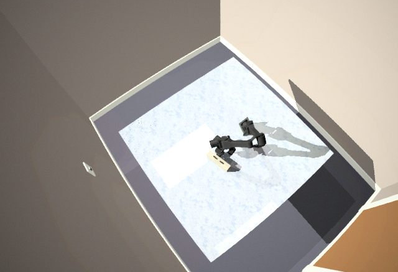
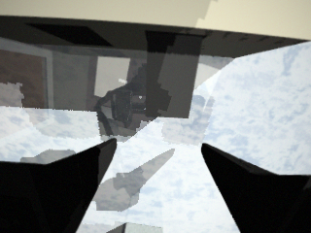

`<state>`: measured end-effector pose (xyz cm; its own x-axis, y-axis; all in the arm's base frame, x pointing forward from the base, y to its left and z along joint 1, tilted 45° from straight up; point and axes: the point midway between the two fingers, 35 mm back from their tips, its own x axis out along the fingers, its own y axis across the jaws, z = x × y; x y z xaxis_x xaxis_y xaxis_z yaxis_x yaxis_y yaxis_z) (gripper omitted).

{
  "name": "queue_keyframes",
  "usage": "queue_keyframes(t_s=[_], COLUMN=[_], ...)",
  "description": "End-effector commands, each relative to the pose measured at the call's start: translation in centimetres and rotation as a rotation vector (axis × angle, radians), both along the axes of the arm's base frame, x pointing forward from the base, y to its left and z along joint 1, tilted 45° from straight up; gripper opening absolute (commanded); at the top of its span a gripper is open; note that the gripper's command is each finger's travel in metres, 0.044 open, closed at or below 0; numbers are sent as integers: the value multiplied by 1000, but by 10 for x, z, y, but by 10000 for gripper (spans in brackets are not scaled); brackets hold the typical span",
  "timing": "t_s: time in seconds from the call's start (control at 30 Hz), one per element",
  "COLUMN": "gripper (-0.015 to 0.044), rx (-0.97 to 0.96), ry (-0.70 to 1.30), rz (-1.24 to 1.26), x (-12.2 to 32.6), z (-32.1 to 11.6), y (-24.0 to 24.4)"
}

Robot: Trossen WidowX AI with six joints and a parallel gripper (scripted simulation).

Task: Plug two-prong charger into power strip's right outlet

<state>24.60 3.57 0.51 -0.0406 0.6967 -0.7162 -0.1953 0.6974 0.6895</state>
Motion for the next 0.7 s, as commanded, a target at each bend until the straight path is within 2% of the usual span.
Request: queue_keyframes(t_s=[0.0,0.07,0.3,0.67], gripper=[440,440,440,440], rx=[-6,13,112,114], ry=[-1,-38,-412,-423], rz=[6,-46,-405,-413], x=[-5,2,16,16], z=[-2,4,54,55], y=[0,-5,-51,-52])
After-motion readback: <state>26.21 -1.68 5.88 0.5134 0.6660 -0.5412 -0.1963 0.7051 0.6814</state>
